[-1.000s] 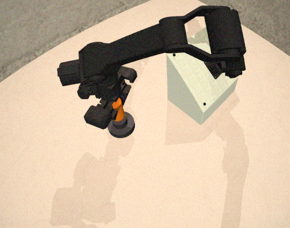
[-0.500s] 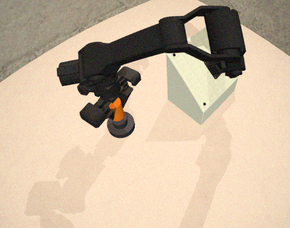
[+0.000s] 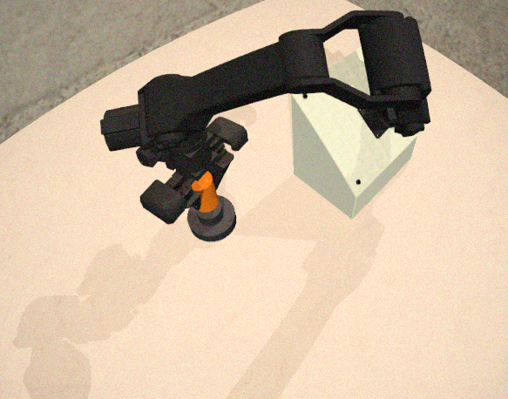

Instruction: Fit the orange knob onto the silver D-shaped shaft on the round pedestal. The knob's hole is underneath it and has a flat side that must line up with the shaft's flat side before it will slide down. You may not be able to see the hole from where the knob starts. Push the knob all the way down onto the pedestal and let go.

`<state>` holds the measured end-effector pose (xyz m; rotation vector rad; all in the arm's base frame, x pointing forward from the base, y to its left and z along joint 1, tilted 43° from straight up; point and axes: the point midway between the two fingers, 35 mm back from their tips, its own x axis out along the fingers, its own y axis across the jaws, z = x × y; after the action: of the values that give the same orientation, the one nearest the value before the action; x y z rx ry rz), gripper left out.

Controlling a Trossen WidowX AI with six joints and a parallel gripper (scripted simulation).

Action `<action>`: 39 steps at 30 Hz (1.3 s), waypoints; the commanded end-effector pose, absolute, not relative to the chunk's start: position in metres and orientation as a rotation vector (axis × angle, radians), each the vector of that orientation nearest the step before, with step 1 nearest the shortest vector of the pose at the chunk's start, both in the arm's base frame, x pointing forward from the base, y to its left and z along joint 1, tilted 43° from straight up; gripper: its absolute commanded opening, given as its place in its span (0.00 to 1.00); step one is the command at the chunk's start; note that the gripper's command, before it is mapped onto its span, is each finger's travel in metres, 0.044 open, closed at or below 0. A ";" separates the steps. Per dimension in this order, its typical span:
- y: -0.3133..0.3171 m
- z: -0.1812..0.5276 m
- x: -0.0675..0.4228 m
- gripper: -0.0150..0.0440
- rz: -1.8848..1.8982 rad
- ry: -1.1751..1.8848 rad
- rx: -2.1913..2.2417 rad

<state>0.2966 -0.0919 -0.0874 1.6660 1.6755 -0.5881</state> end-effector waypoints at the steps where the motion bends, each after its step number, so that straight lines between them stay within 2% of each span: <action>1: -0.092 -0.087 0.297 0.25 -0.590 1.675 1.669; 13: -0.094 -0.086 0.298 0.25 -0.788 1.660 1.814; 39: -0.094 -0.085 0.297 0.25 -0.788 1.660 1.814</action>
<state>0.2964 -0.0921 -0.0869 1.8124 1.6606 -0.7872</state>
